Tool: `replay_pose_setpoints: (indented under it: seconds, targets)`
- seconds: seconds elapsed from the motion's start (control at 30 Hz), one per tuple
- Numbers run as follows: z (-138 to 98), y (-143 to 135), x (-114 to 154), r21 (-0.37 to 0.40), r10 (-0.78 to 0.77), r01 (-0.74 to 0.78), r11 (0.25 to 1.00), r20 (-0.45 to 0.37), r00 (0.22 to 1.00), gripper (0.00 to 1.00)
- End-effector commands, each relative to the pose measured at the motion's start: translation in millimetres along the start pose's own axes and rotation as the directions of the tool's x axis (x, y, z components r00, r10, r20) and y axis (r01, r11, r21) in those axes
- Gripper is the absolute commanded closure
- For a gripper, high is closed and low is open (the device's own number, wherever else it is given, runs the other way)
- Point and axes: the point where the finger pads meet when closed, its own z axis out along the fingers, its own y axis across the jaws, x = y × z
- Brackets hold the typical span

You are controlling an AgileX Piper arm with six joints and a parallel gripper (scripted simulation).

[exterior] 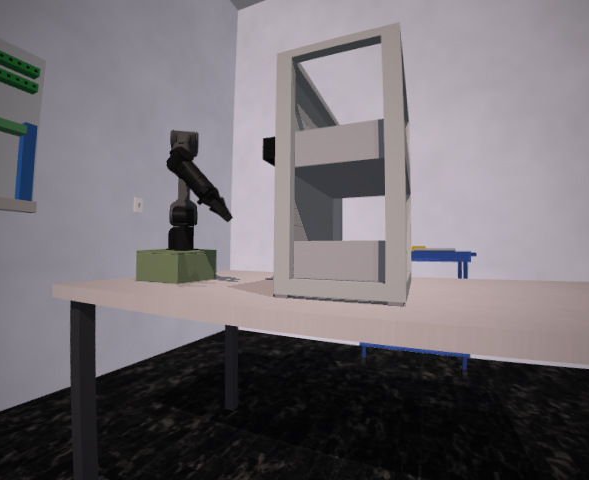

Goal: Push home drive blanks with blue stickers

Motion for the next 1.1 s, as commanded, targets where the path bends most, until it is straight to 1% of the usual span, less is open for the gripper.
replay_pose_setpoints:
  seconds: [0.0, 0.4, 0.47, 0.53, 0.77, 0.97, 1.03, 1.07]
  targets:
    - [-1.2, 0.6, -3.8, -0.011, -0.026, 0.026, 1.0, 0.017, 1.0, 0.0]
    - [-6.6, 8.2, -29.8, -0.051, -0.203, 0.212, 0.976, 0.146, 0.968, 0.0]
    - [-6.6, 8.2, -29.8, -0.051, -0.203, 0.212, 0.976, 0.146, 0.968, 0.0]
    - [-8.1, 9.9, -34.6, -0.055, -0.237, 0.249, 0.967, 0.172, 0.956, 0.0]
    - [-14.9, 17.5, -51.2, -0.057, -0.362, 0.389, 0.919, 0.268, 0.893, 0.0]
    - [-22.9, 25.6, -64.8, -0.041, -0.471, 0.517, 0.855, 0.356, 0.807, 0.0]
    - [-22.9, 25.6, -64.8, -0.041, -0.471, 0.517, 0.855, 0.356, 0.807, 0.0]
    - [-24.4, 27.2, -67.0, -0.037, -0.489, 0.539, 0.842, 0.37, 0.79, 0.0]
